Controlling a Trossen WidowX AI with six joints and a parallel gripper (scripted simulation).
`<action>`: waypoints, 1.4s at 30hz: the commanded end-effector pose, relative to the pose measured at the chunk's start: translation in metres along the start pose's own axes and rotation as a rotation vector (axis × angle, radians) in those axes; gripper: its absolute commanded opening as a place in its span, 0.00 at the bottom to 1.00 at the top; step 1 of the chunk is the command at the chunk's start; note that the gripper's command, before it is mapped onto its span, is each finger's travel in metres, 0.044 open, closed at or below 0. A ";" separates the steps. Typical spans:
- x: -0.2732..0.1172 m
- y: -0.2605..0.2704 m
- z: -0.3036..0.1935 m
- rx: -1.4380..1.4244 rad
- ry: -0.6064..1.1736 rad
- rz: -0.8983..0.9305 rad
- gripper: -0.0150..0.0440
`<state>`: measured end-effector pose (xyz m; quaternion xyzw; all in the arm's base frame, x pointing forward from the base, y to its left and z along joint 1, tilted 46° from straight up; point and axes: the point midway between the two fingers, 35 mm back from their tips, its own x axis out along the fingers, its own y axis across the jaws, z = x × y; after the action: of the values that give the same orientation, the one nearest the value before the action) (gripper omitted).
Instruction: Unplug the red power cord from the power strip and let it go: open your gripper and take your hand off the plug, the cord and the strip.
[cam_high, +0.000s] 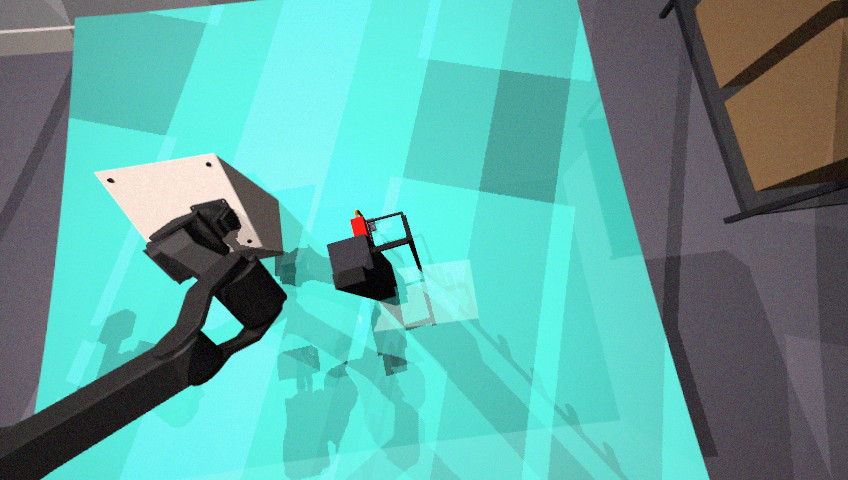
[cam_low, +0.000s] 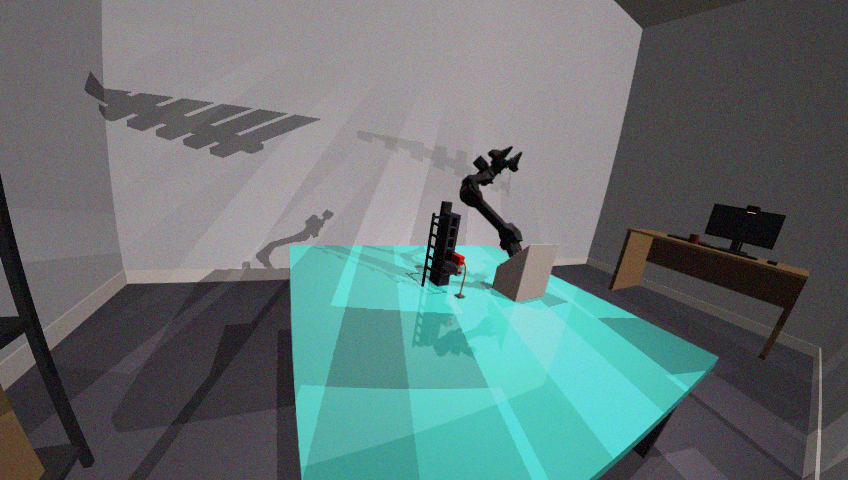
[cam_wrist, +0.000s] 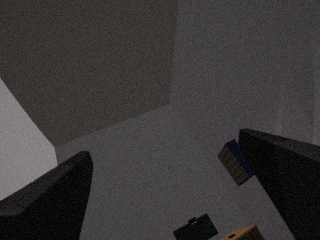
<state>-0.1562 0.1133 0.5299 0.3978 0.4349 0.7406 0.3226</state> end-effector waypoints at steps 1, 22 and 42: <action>0.000 0.000 -0.001 -0.001 0.003 0.001 0.89; -0.095 0.057 -0.140 -0.112 0.649 0.321 0.53; -0.258 0.091 -0.180 -0.189 1.129 0.737 0.53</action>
<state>-0.2141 -0.1850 0.4834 0.0599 0.3261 0.9304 -0.1564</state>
